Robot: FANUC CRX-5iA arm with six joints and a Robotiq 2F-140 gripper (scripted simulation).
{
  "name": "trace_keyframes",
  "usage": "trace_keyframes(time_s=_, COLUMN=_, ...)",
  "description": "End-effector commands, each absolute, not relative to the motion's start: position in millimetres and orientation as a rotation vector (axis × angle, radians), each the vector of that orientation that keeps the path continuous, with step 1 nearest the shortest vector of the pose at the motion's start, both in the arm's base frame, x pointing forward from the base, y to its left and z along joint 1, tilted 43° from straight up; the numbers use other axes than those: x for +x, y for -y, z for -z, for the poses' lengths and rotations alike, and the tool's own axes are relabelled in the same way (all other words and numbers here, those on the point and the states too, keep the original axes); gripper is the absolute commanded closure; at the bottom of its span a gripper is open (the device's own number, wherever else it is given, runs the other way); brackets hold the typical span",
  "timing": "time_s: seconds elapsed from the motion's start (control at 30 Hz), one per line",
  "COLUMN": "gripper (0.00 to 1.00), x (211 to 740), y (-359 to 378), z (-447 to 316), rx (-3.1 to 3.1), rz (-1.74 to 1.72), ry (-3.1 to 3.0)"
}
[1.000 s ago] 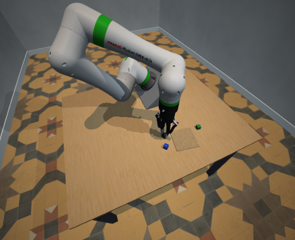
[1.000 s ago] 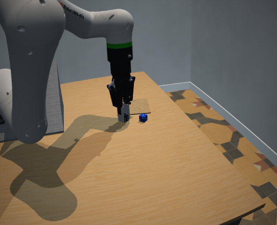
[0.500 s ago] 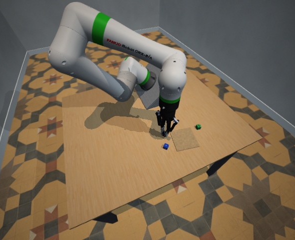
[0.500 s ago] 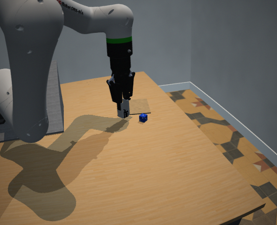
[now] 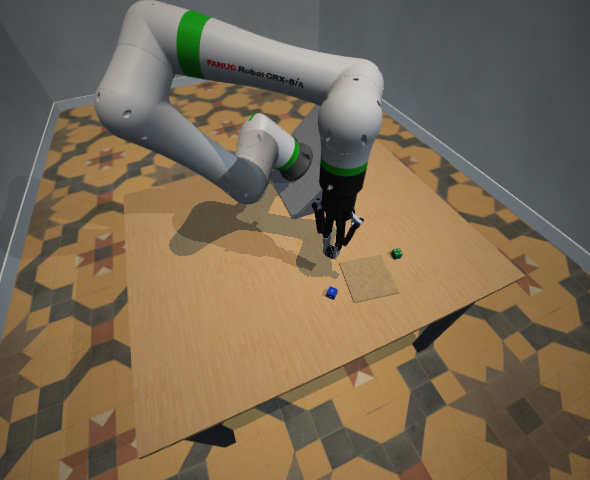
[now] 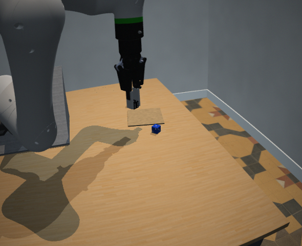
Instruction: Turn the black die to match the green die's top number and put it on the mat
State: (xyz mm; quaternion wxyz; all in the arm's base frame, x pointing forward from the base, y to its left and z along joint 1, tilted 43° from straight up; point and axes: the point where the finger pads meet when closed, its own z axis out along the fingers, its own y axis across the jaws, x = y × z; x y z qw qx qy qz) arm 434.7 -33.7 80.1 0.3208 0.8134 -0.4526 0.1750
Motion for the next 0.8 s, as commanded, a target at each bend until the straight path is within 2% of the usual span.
trace_keyframes(time_s=0.0, gripper=0.87, x=435, y=32, z=-82, rx=2.137, rz=-0.46, ry=1.189)
trace_keyframes(time_s=0.5, gripper=0.87, x=439, y=29, z=-79, rx=2.086, rz=-0.502, ry=1.297)
trace_keyframes(time_s=0.77, gripper=0.87, x=449, y=19, z=-70, rx=1.908, rz=-0.625, ry=1.606)
